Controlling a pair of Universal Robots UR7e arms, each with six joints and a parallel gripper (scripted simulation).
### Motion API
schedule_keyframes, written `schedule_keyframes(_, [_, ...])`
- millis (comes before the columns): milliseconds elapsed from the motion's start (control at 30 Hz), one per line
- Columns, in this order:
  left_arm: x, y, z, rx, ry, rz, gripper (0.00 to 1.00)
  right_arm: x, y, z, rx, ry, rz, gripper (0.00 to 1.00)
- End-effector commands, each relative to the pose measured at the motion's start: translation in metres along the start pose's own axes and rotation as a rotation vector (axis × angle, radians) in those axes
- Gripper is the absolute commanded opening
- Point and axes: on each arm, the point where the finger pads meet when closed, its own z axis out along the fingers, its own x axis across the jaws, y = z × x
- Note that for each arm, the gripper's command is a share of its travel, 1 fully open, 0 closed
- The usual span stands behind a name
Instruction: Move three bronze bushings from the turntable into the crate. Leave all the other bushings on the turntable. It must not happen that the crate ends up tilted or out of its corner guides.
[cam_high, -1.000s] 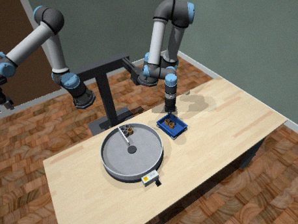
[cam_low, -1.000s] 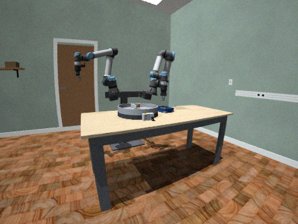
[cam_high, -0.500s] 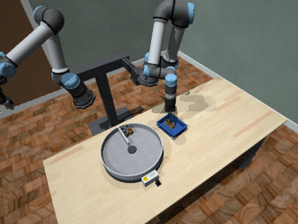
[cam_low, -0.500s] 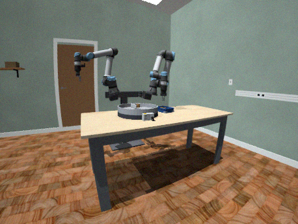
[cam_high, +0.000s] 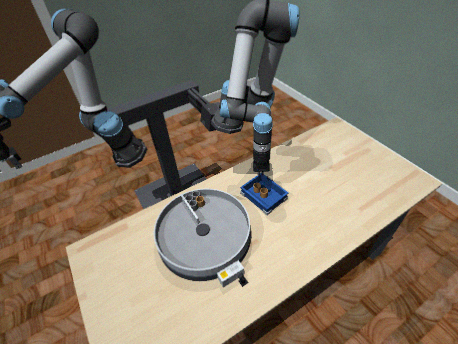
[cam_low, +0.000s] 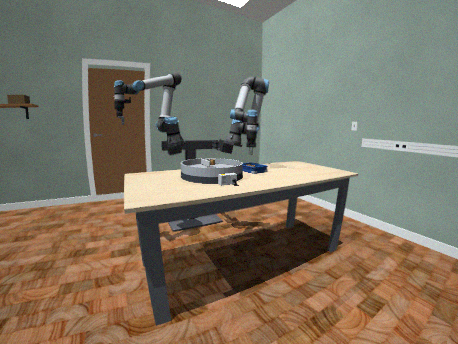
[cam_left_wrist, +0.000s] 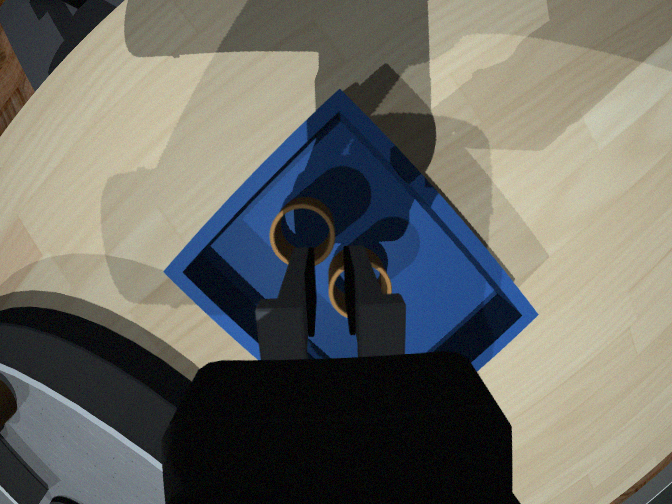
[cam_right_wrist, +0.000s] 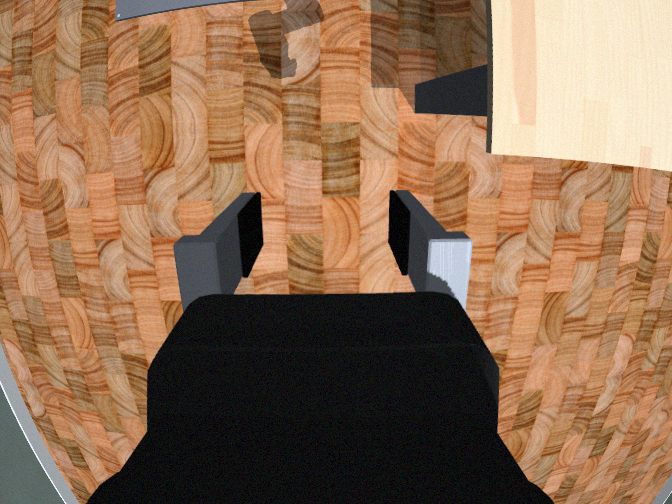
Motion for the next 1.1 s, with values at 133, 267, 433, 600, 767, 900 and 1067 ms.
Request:
schedule_keyframes(133, [-0.019,0.011,-0.001,-0.003,-0.001,0.002,0.36,-0.001,-0.001,0.000,0.000,0.000,0.001,1.00])
schedule_keyframes(267, [-0.051,0.023,-0.001,-0.003,-0.001,0.002,0.36,-0.001,-0.001,0.000,0.000,0.000,0.001,1.00])
schedule_keyframes(433, [-0.091,0.040,-0.001,-0.003,-0.001,0.002,0.36,-0.001,-0.001,0.000,0.000,0.000,0.001,1.00])
schedule_keyframes(600, [-0.120,0.053,-0.001,-0.003,-0.001,0.002,0.36,-0.001,-0.001,0.000,0.000,0.000,0.001,1.00])
schedule_keyframes(767, [-0.159,0.070,-0.001,-0.003,-0.001,0.002,0.36,-0.001,-0.001,0.000,0.000,0.000,0.001,1.00])
schedule_keyframes(900, [-0.186,0.083,-0.001,-0.003,-0.001,0.002,0.36,-0.001,-0.001,0.000,0.000,0.000,0.001,1.00])
schedule_keyframes(1067, [-0.222,0.098,-0.001,-0.003,-0.002,0.002,0.36,-0.001,-0.001,0.000,0.000,0.000,0.001,1.00])
